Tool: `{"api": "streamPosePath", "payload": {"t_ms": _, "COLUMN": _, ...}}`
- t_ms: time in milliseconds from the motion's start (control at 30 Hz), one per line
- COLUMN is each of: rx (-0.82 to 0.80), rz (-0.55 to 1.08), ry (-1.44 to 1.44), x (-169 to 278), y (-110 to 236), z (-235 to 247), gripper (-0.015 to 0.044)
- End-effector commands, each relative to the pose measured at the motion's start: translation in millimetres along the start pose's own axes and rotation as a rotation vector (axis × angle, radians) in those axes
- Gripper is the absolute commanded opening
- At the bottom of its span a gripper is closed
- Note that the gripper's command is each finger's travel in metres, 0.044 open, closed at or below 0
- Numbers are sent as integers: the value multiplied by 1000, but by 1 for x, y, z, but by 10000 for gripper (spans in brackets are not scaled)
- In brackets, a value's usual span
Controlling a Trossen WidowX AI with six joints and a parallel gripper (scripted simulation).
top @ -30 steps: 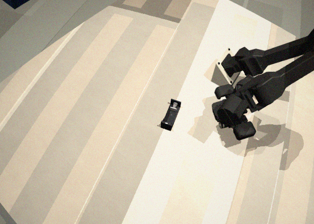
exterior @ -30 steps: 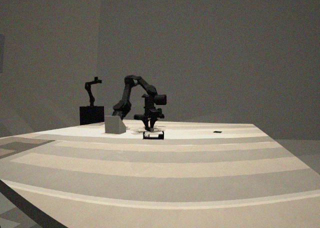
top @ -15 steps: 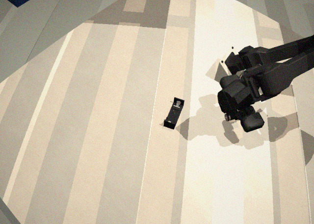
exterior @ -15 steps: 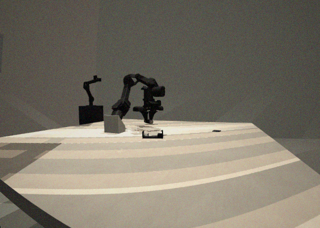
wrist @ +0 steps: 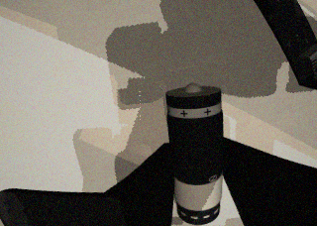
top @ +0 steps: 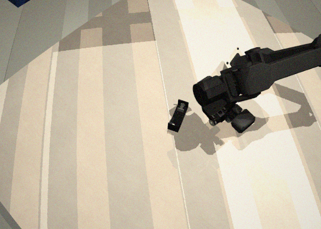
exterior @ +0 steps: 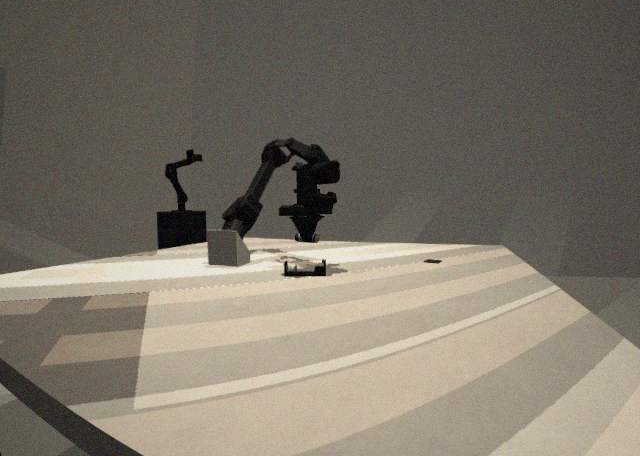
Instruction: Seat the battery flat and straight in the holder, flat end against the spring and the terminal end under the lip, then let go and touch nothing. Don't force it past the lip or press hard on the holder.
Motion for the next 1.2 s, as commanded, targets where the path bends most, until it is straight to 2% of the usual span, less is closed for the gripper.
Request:
{"api": "streamPosePath", "payload": {"t_ms": 0, "rx": 8, "rz": -2, "ry": 126, "x": -18, "y": 5, "z": -26, "gripper": 87}}
{"api": "streamPosePath", "payload": {"t_ms": 500, "rx": 5, "rz": -6, "ry": 529, "x": -48, "y": 9, "z": -117, "gripper": 87}}
{"api": "streamPosePath", "payload": {"t_ms": 800, "rx": -3, "rz": -16, "ry": 533, "x": -48, "y": 8, "z": -117, "gripper": 87}}
{"api": "streamPosePath", "payload": {"t_ms": 1167, "rx": 1, "rz": -159, "ry": 523, "x": -45, "y": -16, "z": -120, "gripper": 87}}
Point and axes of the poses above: the point midway between the two fingers, 35 mm back from their tips, its own y axis back along the fingers, its own z axis across the jaws, x = y × z, the point moved 5 cm from there along y, back along the fingers, and after that the axes turned 11 degrees about y, right-handed, at the moved point
